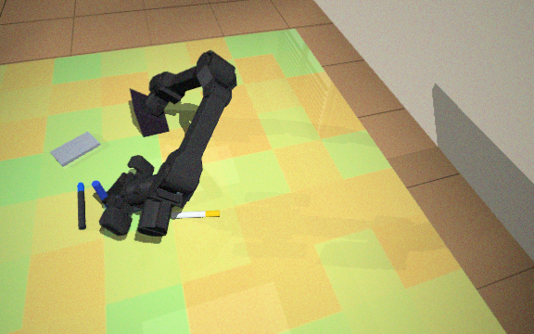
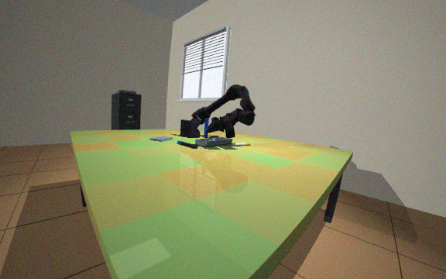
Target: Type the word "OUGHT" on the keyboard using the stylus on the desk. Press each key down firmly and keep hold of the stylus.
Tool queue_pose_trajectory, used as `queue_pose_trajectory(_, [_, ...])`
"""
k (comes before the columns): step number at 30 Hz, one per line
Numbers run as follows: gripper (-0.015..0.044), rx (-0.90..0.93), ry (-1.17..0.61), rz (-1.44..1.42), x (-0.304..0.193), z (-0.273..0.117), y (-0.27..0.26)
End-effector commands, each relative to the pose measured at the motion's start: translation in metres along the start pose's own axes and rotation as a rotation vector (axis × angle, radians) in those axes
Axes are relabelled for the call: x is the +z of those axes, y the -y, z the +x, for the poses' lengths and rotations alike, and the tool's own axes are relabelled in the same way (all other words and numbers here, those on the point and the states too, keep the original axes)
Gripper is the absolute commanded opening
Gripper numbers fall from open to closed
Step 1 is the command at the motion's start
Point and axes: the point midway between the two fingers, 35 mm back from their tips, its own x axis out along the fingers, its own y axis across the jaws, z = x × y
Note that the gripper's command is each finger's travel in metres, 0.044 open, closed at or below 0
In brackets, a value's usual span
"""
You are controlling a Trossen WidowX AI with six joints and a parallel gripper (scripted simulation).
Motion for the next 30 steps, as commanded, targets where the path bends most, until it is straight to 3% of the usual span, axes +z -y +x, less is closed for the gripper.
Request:
queue_pose_trajectory(1, [0.0081, 0.001, 0.004, 0.004, 0.003, 0.001, 0.0])
queue_pose_trajectory(23, [0.0084, 0.0, 0.007, 0.015, -0.029, -0.016, -0.001])
queue_pose_trajectory(30, [0.0018, 0.0, 0.007, 0.015, -0.029, -0.017, -0.001])
